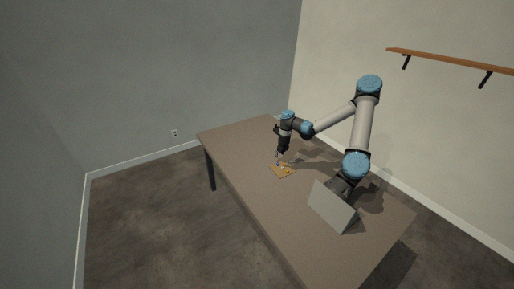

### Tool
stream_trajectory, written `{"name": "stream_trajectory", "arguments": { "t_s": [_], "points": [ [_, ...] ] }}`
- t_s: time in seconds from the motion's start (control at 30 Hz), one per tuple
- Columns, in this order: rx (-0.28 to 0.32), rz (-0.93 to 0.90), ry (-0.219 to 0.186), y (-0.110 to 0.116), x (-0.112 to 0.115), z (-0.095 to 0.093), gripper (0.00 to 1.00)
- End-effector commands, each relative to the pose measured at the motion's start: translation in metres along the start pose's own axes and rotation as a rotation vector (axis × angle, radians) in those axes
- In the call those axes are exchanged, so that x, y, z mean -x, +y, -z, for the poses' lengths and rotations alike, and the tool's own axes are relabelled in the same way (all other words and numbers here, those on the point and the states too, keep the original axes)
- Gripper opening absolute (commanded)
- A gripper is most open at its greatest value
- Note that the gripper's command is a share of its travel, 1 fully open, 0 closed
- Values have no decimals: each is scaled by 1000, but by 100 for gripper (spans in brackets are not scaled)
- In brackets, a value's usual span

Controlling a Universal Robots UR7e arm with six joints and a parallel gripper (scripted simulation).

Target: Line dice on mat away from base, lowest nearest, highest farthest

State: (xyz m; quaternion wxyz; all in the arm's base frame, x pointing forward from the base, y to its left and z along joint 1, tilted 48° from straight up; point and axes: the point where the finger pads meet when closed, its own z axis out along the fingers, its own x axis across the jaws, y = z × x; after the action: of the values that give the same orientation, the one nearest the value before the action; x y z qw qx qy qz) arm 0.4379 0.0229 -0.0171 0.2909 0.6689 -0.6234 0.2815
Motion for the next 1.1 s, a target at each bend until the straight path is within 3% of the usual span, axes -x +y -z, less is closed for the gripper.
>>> {"name": "stream_trajectory", "arguments": {
  "t_s": [0.0, 0.53, 0.7, 1.0, 1.07],
  "points": [
    [-1, 0, 0, 0, 0, 0, 100],
    [-1, 0, 0, 0, 0, 4, 100],
    [-1, 0, 0, 0, 0, 19, 100],
    [-1, 0, 0, 0, 0, 61, 100],
    [-1, 0, 0, 0, 0, 61, 100]
  ]
}}
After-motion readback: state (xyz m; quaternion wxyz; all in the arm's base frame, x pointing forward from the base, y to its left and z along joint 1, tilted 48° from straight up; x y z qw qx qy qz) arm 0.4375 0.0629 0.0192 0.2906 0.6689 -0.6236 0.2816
